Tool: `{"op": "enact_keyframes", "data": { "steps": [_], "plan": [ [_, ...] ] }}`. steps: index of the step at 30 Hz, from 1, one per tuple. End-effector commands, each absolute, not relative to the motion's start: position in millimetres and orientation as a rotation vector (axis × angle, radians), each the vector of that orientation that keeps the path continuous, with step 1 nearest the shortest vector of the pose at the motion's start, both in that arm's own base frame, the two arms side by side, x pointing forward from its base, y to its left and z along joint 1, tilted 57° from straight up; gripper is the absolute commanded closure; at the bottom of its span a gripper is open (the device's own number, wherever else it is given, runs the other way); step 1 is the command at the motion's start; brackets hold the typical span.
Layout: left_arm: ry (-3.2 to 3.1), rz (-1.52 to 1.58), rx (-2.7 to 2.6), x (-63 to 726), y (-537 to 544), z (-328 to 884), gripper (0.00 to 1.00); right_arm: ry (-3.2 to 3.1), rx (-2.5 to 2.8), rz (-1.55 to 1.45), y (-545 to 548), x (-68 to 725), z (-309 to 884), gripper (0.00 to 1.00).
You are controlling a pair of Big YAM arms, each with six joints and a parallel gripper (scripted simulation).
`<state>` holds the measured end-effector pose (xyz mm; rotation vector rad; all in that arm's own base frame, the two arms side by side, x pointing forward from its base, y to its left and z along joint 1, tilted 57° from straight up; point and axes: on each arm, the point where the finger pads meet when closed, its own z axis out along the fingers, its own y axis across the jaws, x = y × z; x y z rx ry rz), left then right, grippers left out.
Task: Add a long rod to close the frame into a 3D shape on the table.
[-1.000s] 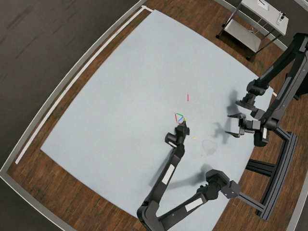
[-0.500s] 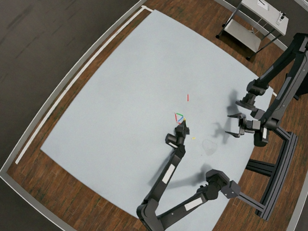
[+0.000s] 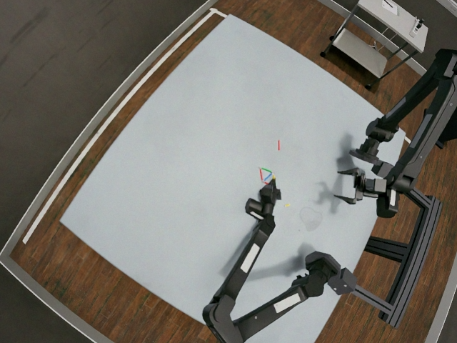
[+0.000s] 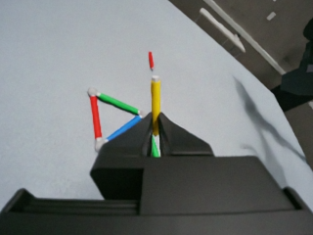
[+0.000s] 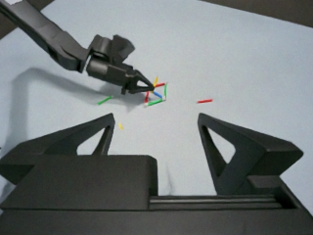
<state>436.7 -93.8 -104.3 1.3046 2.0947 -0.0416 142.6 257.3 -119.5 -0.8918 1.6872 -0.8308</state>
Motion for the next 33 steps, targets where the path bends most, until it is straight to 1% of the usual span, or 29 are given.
{"op": "enact_keyframes", "data": {
  "steps": [1, 21, 33],
  "plan": [
    [2.119, -0.057, 1.296, 428.8, -93.7, -107.9, 1.0, 1.7, -0.86, -0.788, 274.4, 140.3, -121.7, 0.0],
    [2.114, -0.045, 1.3, 420.3, -65.0, -126.2, 1.0, 1.7, -0.86, -0.788, 274.4, 140.3, -121.7, 0.0],
    [2.089, -0.042, 1.316, 420.6, -65.6, -124.8, 1.0, 1.7, -0.86, -0.788, 274.4, 140.3, -121.7, 0.0]
  ]
}}
